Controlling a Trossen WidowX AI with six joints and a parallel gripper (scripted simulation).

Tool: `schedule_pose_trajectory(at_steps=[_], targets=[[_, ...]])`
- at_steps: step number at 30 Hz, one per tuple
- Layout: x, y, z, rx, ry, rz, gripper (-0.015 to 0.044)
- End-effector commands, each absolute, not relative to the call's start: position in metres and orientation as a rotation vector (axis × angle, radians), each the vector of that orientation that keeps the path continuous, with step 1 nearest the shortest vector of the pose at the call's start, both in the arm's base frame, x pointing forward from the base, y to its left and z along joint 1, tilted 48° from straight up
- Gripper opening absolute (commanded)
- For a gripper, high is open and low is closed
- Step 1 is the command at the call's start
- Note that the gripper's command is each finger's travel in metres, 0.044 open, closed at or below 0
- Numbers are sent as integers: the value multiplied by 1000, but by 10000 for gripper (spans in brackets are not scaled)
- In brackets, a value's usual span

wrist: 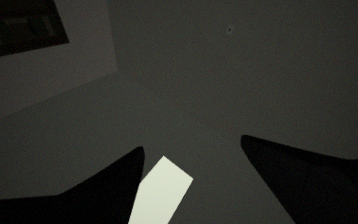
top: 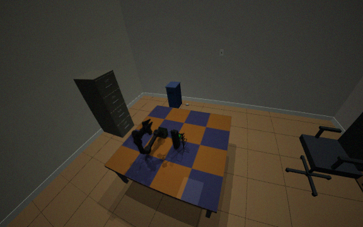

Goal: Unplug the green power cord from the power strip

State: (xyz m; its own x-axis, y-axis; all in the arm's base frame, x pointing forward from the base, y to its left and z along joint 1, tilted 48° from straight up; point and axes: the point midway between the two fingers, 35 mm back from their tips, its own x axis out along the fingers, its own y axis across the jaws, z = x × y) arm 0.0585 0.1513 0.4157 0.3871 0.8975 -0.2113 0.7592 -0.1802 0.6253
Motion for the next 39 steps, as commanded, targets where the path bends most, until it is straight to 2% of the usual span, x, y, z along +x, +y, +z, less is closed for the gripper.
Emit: schedule_pose_trajectory(at_steps=[1, 9, 16, 21, 39], targets=[[59, 152, 415, 1974, 1410, 268, 374], [87, 197, 376, 1486, 1130, 271, 164], [134, 232, 316, 793, 950, 217, 160], [155, 238, 287, 499, 925, 187, 160], [225, 224, 180, -531, 1044, 136, 160]])
